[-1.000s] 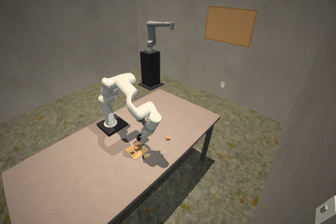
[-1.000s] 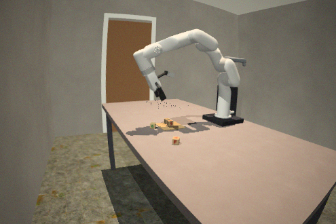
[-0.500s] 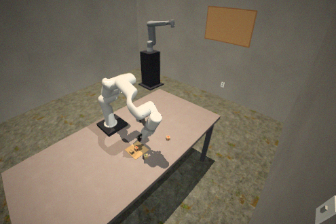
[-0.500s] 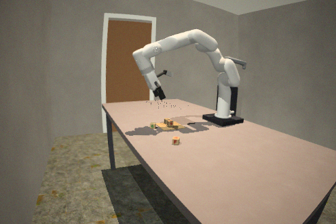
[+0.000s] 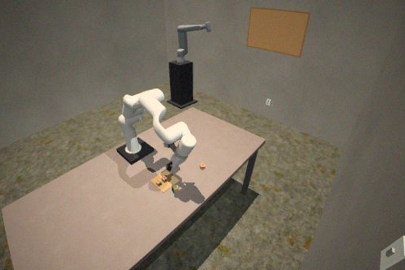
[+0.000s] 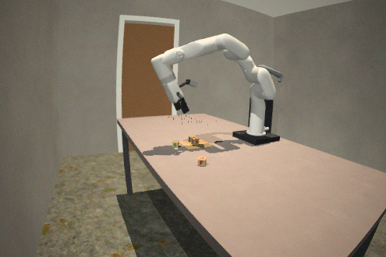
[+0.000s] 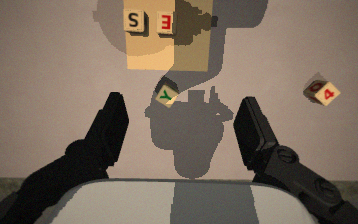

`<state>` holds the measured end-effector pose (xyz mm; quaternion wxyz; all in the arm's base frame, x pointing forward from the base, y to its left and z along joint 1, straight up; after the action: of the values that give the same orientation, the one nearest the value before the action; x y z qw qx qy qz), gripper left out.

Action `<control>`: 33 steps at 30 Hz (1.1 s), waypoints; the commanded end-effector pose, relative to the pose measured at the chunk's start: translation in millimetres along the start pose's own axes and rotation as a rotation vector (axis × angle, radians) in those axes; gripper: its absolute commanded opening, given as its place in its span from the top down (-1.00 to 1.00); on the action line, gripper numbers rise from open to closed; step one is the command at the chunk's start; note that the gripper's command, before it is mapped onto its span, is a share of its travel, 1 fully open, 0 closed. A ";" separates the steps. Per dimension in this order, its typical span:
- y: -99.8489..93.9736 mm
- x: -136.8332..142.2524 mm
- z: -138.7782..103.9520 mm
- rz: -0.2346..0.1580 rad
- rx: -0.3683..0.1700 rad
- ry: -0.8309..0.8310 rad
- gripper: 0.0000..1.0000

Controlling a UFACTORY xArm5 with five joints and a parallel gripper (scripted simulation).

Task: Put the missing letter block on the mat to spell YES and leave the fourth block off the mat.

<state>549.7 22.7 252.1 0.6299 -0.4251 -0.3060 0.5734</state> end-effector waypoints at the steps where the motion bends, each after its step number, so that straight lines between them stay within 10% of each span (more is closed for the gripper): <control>1: -8.9 0.2 -2.7 -0.003 -0.012 -0.046 -1.00; 33: -27.4 0.9 -10.1 -0.005 -0.032 -0.180 -1.00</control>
<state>569.5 22.2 269.4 0.5970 -0.3839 -0.3675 0.6009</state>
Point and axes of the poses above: the point where the finger pads meet when closed, its own y axis out along the fingers, its own x axis across the jaws, z = x × y, the point moved 10 cm from there along -y, back along the fingers, and after that the axes turned 11 degrees about y, right-handed, at the moved point
